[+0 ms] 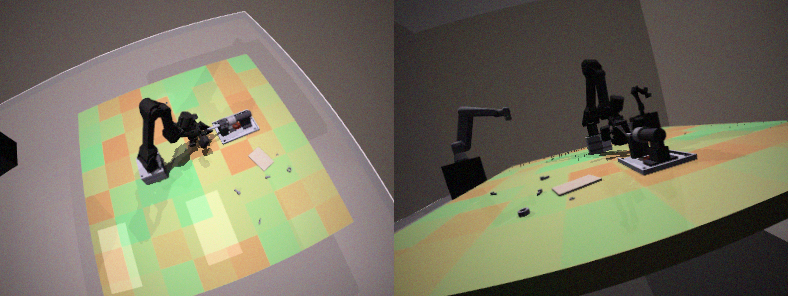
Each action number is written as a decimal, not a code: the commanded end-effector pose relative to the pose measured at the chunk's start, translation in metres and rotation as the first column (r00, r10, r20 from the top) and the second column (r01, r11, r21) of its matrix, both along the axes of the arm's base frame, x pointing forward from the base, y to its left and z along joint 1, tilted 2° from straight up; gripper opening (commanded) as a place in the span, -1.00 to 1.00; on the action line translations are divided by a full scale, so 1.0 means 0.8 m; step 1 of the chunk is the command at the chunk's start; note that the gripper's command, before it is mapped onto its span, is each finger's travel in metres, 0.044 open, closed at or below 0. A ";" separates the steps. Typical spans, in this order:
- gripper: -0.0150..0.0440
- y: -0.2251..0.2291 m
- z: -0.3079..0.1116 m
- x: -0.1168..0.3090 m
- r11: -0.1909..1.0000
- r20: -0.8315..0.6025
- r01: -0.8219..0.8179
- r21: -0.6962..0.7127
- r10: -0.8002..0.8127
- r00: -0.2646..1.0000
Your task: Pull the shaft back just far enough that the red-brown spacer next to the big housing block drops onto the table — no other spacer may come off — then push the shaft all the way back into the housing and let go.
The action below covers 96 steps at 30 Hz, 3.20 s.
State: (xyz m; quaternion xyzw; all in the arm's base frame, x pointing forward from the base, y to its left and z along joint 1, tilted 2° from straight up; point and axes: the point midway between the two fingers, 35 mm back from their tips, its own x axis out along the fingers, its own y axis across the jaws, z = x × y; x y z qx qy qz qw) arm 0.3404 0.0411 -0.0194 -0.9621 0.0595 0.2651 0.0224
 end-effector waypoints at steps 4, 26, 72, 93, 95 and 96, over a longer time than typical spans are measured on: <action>-0.49 0.000 0.000 -0.001 1.000 0.001 0.002 -0.001 -0.002 1.000; -0.49 -0.001 0.000 0.000 1.000 0.002 0.002 -0.001 -0.002 1.000; -0.49 -0.002 0.000 0.007 1.000 0.002 0.002 -0.001 -0.002 1.000; -0.49 -0.002 0.000 0.010 1.000 0.002 0.002 -0.002 -0.002 1.000; -0.49 -0.002 0.000 0.010 1.000 0.002 0.002 -0.002 -0.002 1.000; -0.49 -0.002 0.000 0.011 1.000 0.002 0.002 -0.002 -0.002 1.000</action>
